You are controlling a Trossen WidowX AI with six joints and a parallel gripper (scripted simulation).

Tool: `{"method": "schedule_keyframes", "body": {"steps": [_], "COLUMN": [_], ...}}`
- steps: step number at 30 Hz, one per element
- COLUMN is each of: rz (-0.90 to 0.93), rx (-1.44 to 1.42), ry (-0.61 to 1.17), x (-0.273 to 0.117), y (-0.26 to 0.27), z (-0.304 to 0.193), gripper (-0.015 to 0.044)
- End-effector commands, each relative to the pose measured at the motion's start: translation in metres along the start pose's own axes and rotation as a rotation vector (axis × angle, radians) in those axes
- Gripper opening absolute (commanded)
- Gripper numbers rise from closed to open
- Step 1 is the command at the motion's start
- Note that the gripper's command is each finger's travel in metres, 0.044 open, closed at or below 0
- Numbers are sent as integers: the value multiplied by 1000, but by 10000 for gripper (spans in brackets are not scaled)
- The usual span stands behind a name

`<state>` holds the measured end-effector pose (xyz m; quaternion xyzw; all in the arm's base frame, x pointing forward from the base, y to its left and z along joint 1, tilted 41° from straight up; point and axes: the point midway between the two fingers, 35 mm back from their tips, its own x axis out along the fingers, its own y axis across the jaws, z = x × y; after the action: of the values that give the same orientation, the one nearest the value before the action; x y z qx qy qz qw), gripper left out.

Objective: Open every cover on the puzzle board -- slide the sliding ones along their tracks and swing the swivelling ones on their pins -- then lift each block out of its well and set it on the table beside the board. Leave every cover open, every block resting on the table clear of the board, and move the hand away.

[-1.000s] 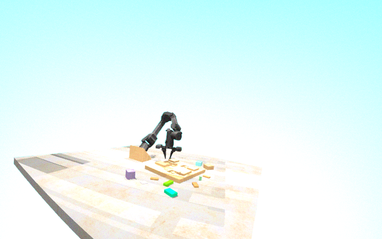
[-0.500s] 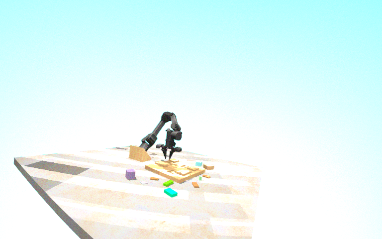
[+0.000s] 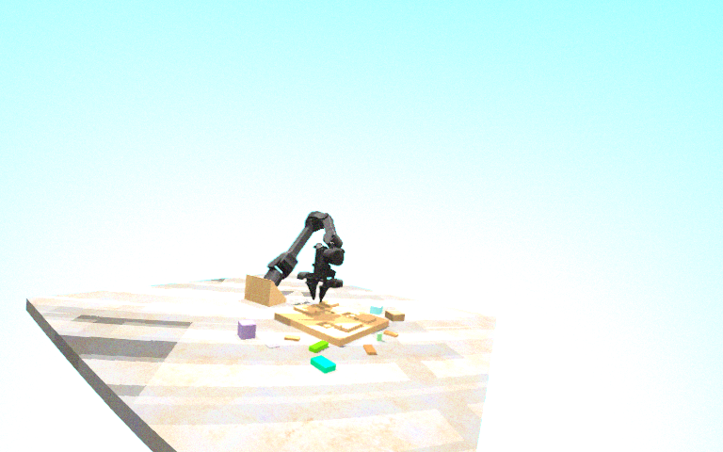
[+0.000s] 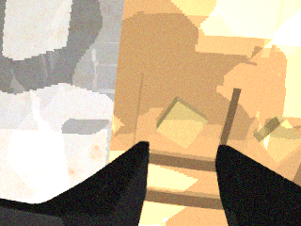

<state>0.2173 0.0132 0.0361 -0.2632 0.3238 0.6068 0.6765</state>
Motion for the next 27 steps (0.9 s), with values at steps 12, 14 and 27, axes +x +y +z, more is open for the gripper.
{"method": "schedule_keyframes", "body": {"steps": [12,14,27], "rz": [-1,-1,-1], "rx": [232,261,456], "ry": [-3,-3,-3], "x": [0,0,0], "y": [0,0,0], "z": [0,0,0], "gripper": [144,144,144]}}
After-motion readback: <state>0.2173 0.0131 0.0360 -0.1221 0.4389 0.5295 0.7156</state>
